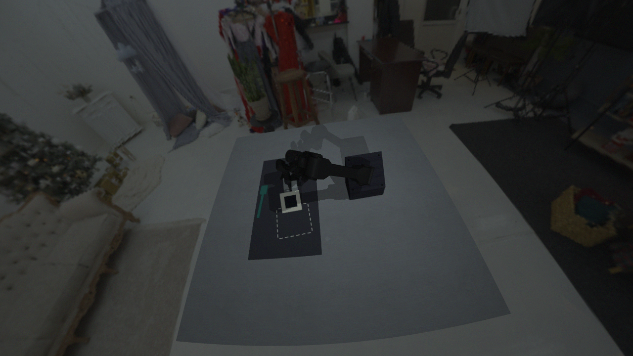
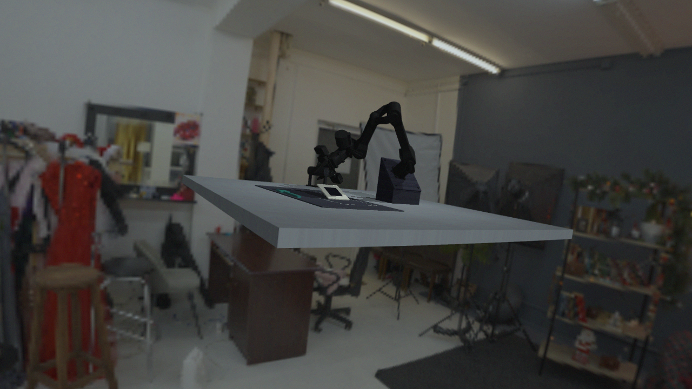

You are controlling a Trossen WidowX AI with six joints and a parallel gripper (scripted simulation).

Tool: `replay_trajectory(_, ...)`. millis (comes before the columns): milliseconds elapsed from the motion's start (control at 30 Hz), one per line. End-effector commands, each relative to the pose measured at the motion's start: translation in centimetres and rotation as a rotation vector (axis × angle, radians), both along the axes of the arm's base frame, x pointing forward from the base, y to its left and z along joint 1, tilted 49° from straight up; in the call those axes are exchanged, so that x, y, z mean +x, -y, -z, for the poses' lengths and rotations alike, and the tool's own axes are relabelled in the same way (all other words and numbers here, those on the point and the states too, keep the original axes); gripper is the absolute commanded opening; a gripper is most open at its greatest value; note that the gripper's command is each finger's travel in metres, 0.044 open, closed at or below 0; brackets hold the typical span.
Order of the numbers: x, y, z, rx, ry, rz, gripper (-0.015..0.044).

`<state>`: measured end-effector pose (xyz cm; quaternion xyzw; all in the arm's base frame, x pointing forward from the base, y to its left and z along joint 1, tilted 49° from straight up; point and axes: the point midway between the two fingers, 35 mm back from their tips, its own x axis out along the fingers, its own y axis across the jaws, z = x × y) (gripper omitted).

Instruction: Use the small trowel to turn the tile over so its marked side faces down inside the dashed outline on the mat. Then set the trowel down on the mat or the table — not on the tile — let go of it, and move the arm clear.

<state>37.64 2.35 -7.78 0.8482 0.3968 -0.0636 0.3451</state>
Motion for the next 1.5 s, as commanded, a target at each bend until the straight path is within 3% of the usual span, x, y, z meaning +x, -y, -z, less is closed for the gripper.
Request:
replay_trajectory(0,0.2,0.6,-1.0,-0.006,0.018,0.010,0.0000)
replay_trajectory(1467,-0.7,-2.1,-7.7,-0.003,0.015,0.010,0.0000)
